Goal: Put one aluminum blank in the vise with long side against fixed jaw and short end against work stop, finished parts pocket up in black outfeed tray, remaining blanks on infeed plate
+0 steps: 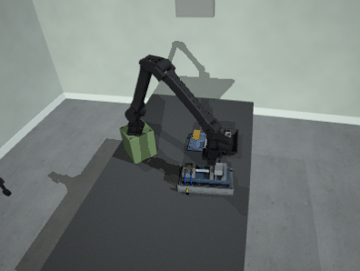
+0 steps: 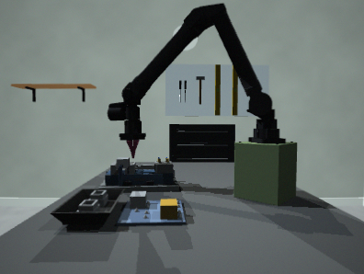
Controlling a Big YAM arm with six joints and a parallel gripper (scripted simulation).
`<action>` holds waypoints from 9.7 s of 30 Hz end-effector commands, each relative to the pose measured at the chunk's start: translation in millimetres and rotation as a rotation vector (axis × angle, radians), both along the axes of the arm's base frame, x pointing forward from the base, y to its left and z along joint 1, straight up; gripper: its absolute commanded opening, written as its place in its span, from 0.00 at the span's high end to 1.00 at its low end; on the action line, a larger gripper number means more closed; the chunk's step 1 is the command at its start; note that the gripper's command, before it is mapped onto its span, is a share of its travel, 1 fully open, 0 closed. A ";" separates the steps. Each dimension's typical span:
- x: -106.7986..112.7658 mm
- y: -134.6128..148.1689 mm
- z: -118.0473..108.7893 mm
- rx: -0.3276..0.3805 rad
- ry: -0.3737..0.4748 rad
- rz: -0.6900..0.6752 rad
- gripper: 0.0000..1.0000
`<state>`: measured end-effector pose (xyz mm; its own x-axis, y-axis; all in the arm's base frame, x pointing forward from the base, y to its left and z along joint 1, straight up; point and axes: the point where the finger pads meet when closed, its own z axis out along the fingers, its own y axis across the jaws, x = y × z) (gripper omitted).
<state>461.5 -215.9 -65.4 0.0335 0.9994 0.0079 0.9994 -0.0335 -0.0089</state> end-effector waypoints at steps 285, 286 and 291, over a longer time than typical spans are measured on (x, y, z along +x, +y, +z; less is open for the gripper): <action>24.5 -5.4 -12.3 -0.015 -0.023 -0.003 1.00; 24.5 -5.4 -12.3 -0.015 -0.023 -0.003 1.00; 26.1 -5.2 -12.0 -0.015 -0.023 -0.002 1.00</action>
<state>467.2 -217.8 -82.4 0.0345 0.9994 0.0081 0.9994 -0.0344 -0.0094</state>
